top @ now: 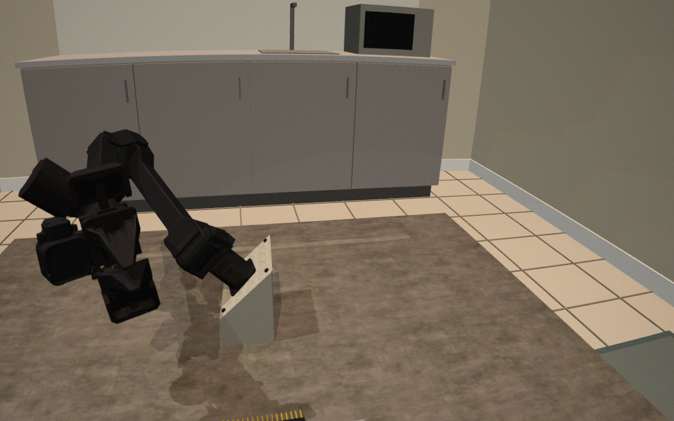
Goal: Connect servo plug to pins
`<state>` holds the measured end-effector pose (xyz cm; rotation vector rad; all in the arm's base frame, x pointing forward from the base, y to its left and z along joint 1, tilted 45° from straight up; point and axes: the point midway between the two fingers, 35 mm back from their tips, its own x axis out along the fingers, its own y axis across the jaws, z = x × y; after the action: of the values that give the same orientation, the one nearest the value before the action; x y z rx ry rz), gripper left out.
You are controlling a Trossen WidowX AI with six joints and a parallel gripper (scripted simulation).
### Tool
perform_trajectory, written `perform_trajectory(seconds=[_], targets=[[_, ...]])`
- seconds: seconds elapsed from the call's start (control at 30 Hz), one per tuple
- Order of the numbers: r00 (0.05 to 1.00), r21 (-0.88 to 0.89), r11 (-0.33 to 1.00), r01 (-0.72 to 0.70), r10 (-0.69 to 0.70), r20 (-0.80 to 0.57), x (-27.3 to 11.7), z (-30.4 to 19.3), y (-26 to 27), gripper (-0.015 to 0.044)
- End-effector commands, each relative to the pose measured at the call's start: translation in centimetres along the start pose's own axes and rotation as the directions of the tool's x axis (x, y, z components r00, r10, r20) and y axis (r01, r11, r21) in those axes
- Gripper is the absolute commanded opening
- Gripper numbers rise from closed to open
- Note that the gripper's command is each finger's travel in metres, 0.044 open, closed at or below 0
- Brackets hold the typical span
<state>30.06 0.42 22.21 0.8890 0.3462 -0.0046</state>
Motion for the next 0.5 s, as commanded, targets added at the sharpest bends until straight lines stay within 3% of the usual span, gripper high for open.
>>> perform_trajectory(seconds=[0.0,0.47], targets=[[0.999,-0.114,0.993,-0.014,0.019,0.044,0.0,1.0,0.9,0.0115],[0.983,-0.434,0.901,-0.008,0.088,0.163,-0.4,3.4,3.8,0.0115]])
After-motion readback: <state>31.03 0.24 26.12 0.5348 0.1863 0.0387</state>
